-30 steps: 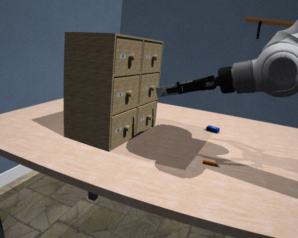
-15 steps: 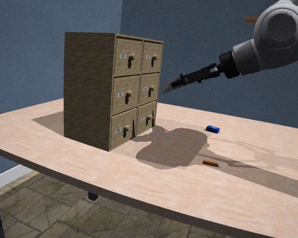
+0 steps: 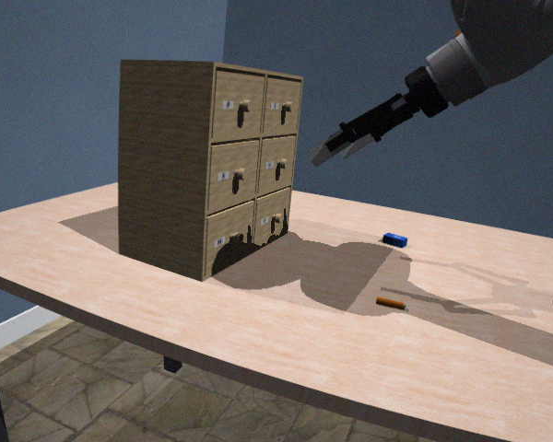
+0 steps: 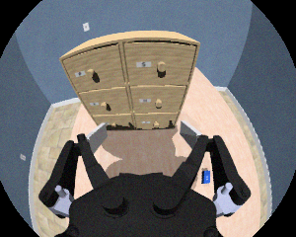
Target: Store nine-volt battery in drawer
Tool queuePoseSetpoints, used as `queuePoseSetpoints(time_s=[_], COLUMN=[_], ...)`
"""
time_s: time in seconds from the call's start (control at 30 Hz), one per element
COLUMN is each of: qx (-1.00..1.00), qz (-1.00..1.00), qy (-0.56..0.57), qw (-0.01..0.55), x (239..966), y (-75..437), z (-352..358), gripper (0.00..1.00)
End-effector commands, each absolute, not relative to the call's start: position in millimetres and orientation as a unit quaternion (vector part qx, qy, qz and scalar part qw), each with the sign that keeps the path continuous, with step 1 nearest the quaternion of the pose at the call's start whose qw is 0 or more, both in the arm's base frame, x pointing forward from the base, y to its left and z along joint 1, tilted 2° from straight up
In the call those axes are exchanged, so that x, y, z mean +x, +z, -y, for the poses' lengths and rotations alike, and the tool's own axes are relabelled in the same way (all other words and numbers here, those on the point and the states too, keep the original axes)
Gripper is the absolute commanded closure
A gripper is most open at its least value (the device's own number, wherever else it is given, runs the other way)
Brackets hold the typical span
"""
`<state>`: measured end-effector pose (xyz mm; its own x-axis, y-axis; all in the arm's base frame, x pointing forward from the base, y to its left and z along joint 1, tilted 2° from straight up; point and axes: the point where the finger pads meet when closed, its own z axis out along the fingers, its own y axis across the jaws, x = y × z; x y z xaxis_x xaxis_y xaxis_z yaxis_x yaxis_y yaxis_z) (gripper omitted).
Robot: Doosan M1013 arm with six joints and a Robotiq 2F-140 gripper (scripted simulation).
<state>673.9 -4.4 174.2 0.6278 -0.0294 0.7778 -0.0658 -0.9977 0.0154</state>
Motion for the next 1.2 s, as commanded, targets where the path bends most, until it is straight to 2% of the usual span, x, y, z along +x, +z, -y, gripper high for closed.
queuePoseSetpoints(time_s=[0.0, 1.17], qx=[0.907, 0.92], qz=[0.03, 0.032], qy=[0.419, 0.39], qw=[0.029, 0.029], x=[672.8, 668.6], y=[175.7, 181.3], z=[3.5, 3.8], gripper=[0.0, 0.0])
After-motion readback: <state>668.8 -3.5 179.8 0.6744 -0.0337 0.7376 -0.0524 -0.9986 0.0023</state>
